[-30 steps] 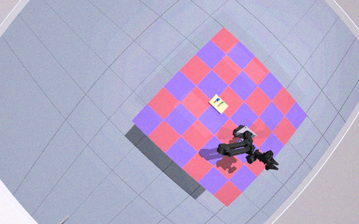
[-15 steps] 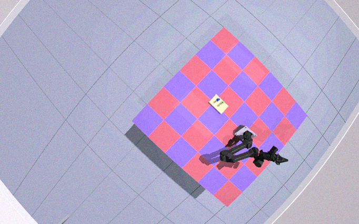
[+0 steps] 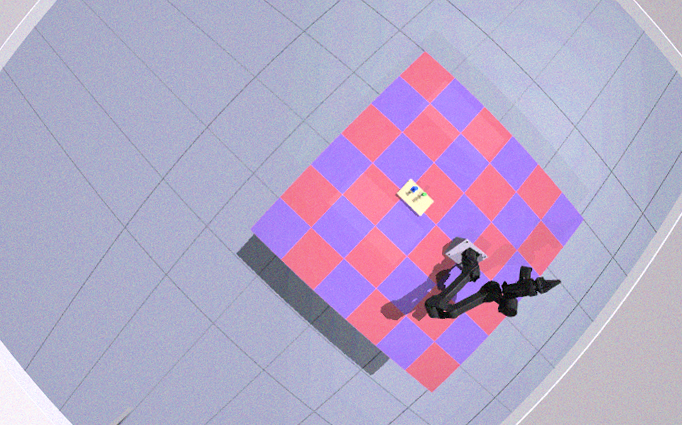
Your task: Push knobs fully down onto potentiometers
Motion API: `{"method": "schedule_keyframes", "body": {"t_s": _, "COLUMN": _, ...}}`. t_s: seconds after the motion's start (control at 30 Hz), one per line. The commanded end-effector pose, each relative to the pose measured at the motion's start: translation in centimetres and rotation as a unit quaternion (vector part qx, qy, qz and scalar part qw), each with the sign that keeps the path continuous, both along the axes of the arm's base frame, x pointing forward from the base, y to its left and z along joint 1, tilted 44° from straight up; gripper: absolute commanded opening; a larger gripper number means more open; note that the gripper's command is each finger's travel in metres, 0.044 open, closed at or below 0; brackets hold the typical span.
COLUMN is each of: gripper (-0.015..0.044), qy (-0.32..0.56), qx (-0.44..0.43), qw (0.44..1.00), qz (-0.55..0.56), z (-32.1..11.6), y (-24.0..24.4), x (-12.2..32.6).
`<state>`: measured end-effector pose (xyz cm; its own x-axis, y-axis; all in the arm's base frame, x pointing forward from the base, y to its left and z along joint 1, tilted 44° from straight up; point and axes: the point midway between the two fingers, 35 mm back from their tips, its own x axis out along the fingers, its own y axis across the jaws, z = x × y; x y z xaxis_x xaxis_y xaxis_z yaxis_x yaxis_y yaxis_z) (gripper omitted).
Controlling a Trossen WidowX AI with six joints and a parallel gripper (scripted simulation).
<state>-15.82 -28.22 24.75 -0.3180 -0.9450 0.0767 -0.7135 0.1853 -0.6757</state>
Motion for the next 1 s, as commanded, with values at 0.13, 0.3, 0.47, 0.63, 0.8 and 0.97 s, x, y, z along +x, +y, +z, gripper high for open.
{"method": "schedule_keyframes", "body": {"t_s": 0.13, "gripper": 0.0, "qy": -0.104, "qx": 0.049, "qw": 0.991, "qz": 0.075, "z": -2.0, "y": -3.9, "x": 2.8}}
{"method": "schedule_keyframes", "body": {"t_s": 0.3, "gripper": 0.0, "qy": -0.161, "qx": 0.087, "qw": 0.976, "qz": 0.116, "z": -3.5, "y": -5.9, "x": 5.2}}
{"method": "schedule_keyframes", "body": {"t_s": 0.47, "gripper": 0.0, "qy": -0.215, "qx": 0.128, "qw": 0.956, "qz": 0.15, "z": -4.9, "y": -7.7, "x": 7.7}}
{"method": "schedule_keyframes", "body": {"t_s": 0.63, "gripper": 0.0, "qy": -0.263, "qx": 0.174, "qw": 0.932, "qz": 0.178, "z": -6.4, "y": -9.1, "x": 10.5}}
{"method": "schedule_keyframes", "body": {"t_s": 0.8, "gripper": 0.0, "qy": -0.308, "qx": 0.225, "qw": 0.903, "qz": 0.197, "z": -8.2, "y": -10.0, "x": 13.5}}
{"method": "schedule_keyframes", "body": {"t_s": 0.97, "gripper": 0.0, "qy": -0.349, "qx": 0.274, "qw": 0.871, "qz": 0.211, "z": -9.8, "y": -10.5, "x": 16.7}}
